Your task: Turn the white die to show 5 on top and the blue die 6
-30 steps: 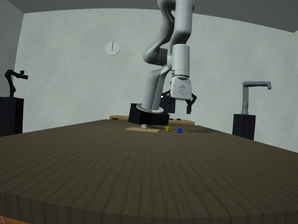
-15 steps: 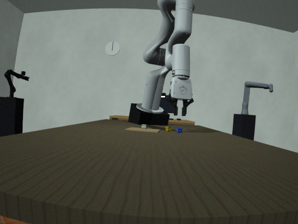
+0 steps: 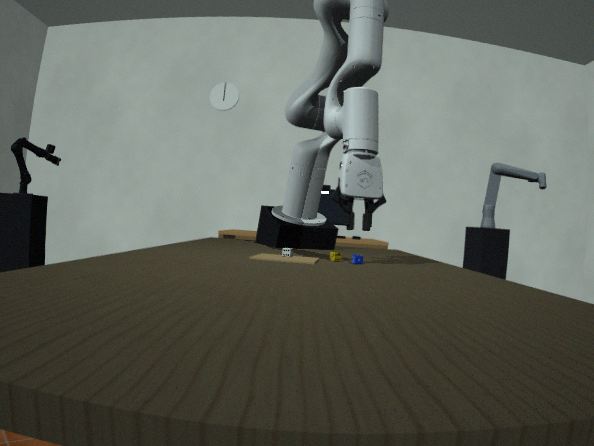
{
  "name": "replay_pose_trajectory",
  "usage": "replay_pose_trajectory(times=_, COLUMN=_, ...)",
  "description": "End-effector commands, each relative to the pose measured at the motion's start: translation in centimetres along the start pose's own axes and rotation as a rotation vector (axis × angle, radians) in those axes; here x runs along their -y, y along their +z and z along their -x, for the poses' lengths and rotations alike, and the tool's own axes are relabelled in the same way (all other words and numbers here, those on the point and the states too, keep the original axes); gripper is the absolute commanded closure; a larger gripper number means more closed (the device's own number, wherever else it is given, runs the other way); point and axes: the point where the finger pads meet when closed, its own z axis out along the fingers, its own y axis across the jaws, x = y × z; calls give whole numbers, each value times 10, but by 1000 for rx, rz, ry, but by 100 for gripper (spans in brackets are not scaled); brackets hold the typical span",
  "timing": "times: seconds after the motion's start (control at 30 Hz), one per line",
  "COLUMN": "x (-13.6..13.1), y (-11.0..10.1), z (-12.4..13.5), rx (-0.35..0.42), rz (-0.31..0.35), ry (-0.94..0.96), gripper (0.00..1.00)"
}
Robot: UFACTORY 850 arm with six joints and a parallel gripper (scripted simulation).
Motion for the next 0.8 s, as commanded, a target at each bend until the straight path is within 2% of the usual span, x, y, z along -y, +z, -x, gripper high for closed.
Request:
replay_pose_trajectory(times=0.0, x=0, y=-1, z=1, rx=-44, rz=-12, ry=1, gripper=64)
replay_pose_trajectory(times=0.3, x=0, y=0, z=1, rx=-44, rz=-13, ry=1, gripper=64)
replay_pose_trajectory(times=0.77, x=0, y=14, z=1, rx=-45, rz=-14, ry=1, gripper=64)
